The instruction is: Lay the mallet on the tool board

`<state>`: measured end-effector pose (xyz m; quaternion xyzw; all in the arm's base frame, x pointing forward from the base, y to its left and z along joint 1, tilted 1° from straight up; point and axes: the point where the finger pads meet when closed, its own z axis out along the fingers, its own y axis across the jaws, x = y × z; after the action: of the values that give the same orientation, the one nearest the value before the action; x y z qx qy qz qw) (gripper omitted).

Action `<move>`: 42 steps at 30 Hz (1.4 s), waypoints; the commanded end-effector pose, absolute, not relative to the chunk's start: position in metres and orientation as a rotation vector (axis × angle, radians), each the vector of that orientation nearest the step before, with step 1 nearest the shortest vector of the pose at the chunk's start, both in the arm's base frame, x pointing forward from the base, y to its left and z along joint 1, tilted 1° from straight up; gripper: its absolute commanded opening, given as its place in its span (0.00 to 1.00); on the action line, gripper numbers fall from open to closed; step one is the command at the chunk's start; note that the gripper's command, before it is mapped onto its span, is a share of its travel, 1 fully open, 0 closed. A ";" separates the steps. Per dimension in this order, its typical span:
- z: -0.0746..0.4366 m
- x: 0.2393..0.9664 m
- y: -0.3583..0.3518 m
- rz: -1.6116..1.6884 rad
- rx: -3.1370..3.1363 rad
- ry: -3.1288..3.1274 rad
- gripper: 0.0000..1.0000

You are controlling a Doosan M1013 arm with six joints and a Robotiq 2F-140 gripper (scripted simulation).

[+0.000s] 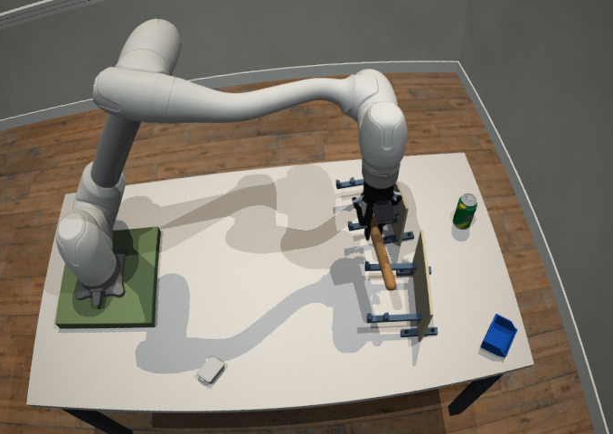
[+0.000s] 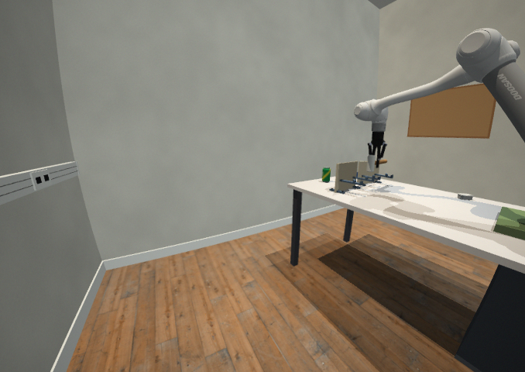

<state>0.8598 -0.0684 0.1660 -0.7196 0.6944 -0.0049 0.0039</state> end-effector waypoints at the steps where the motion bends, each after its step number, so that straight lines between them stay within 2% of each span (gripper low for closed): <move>1: 0.166 0.860 -0.111 -0.016 -2.254 2.175 0.10; 5: 0.165 0.857 -0.147 -0.016 -2.254 2.175 0.10; 19: 0.163 0.857 -0.148 -0.014 -2.029 2.385 0.10; 28: 0.087 0.857 -0.148 -0.014 -2.029 2.385 0.10; 42: 0.073 0.858 -0.148 -0.014 -2.029 2.385 0.10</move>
<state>0.8569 -0.1481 0.0756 -0.6479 0.7617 -0.0040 0.0044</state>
